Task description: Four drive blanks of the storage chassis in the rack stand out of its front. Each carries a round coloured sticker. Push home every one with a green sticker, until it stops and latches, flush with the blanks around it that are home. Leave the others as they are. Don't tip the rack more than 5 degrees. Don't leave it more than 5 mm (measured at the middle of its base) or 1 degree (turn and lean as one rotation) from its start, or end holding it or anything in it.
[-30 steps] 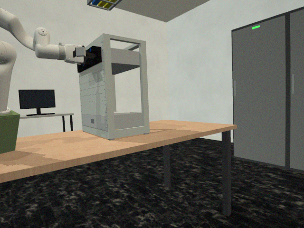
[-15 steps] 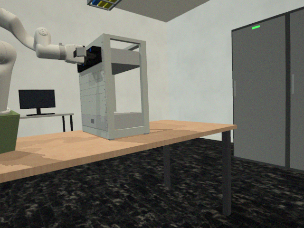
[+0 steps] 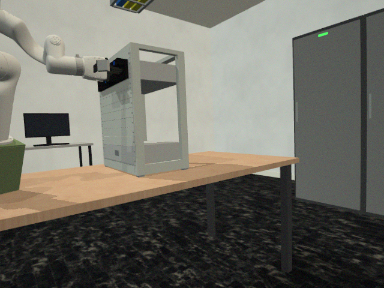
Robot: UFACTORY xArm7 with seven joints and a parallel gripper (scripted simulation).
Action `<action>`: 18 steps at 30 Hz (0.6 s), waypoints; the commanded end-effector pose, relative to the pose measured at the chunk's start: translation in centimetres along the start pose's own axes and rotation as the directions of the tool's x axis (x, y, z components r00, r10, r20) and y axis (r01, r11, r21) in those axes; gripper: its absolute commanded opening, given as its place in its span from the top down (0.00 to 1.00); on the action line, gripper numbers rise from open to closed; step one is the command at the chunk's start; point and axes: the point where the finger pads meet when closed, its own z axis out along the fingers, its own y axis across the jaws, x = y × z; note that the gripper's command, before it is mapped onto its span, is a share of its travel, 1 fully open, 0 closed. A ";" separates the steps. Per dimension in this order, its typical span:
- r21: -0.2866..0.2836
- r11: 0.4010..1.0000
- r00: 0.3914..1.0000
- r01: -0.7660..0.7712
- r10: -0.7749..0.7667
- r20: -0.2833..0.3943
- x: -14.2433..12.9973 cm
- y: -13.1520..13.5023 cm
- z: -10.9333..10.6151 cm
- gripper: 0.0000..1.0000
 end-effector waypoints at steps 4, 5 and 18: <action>0.003 1.000 1.000 -0.001 0.001 0.001 0.0 -0.2 0.1 1.00; 0.003 1.000 1.000 -0.001 0.001 0.001 0.0 -0.2 0.1 1.00; 0.003 1.000 1.000 -0.001 0.001 0.001 0.0 -0.1 -2.3 1.00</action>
